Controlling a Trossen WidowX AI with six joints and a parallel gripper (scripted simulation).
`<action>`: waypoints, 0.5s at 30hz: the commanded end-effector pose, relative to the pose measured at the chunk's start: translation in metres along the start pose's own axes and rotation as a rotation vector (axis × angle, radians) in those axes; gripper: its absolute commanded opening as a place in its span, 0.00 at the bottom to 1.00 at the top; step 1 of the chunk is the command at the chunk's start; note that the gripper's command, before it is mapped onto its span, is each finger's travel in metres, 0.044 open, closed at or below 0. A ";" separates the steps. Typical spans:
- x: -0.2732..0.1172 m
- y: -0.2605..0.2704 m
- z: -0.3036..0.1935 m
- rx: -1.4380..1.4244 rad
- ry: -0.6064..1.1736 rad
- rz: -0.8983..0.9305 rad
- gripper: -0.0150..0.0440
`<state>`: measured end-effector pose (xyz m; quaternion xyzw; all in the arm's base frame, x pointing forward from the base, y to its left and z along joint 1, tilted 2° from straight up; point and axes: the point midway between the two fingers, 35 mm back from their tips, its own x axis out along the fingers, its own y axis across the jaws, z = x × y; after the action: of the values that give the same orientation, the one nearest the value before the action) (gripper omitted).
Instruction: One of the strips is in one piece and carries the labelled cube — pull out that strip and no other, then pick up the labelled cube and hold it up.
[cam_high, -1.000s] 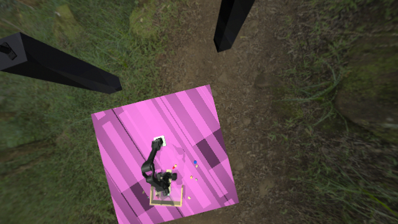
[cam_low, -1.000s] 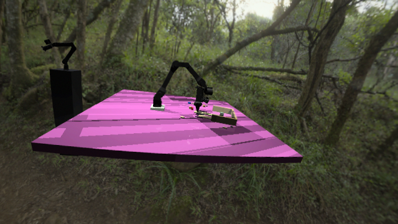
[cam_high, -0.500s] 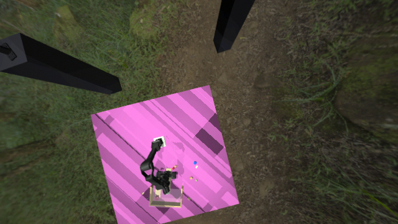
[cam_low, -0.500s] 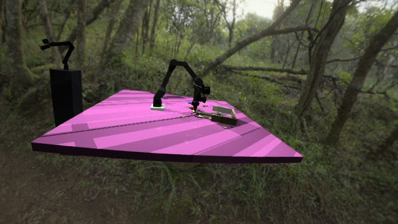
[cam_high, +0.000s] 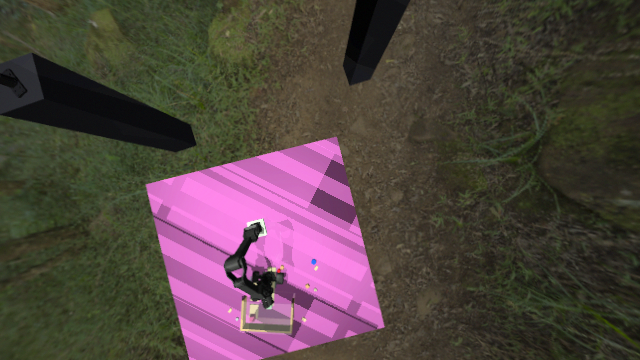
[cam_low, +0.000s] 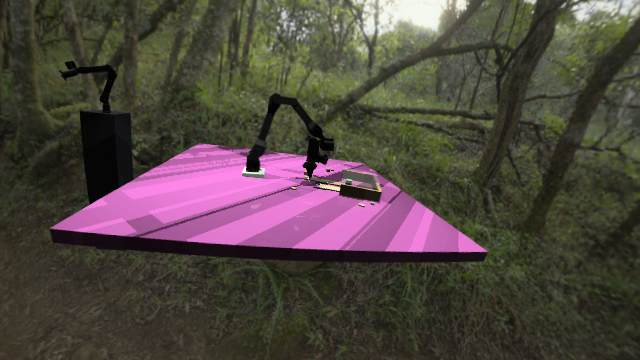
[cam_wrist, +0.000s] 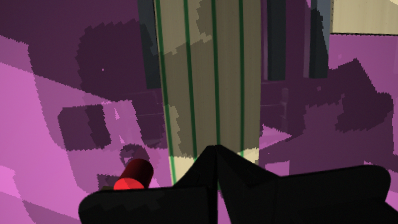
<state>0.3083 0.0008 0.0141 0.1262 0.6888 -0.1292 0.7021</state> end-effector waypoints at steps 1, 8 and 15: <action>0.006 0.000 -0.013 -0.003 0.028 -0.002 0.25; 0.005 0.000 -0.023 -0.003 0.029 -0.002 0.25; 0.005 0.001 -0.034 -0.003 0.030 -0.002 0.25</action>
<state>0.2882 0.0094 0.0140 0.1260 0.6891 -0.1287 0.7019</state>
